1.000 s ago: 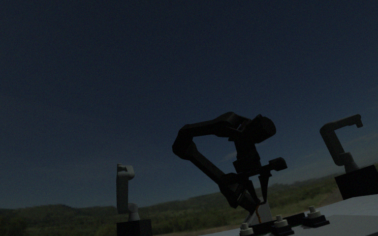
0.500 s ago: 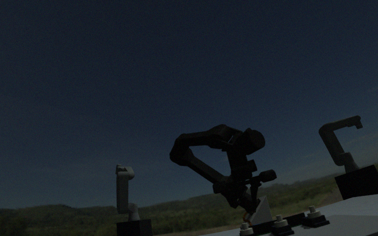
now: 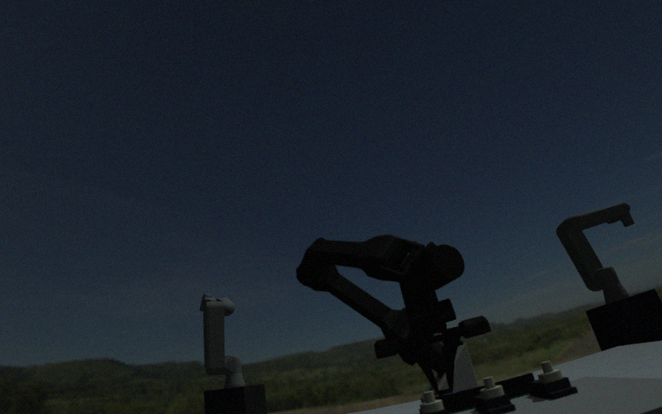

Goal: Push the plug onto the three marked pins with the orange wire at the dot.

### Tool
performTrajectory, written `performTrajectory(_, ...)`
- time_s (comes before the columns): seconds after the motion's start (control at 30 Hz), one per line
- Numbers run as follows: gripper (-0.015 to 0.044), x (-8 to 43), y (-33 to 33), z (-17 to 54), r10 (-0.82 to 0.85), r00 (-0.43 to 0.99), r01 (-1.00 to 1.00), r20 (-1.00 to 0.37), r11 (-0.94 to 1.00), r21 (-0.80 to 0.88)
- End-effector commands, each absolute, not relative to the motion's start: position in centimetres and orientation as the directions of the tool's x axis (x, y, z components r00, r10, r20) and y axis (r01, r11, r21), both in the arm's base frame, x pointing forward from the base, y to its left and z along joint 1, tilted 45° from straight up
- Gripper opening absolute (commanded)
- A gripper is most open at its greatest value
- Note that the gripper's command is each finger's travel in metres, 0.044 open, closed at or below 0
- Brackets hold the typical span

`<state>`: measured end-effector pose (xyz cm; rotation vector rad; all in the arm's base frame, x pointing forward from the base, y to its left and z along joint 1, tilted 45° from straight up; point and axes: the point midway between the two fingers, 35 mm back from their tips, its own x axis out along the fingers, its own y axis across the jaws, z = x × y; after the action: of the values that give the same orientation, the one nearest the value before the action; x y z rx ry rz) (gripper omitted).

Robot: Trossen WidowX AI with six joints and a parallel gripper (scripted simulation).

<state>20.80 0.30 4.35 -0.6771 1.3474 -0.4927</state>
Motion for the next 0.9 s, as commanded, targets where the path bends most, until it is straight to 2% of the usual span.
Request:
performTrajectory(0.0, 0.0000, 22.3, 0.6, 4.5, -0.681, 0.173, -0.060, -0.712, 0.714, -0.698)
performTrajectory(0.87, 0.0000, 24.3, 0.9, 4.6, -0.681, 0.174, -0.059, -0.711, 0.714, -0.698)
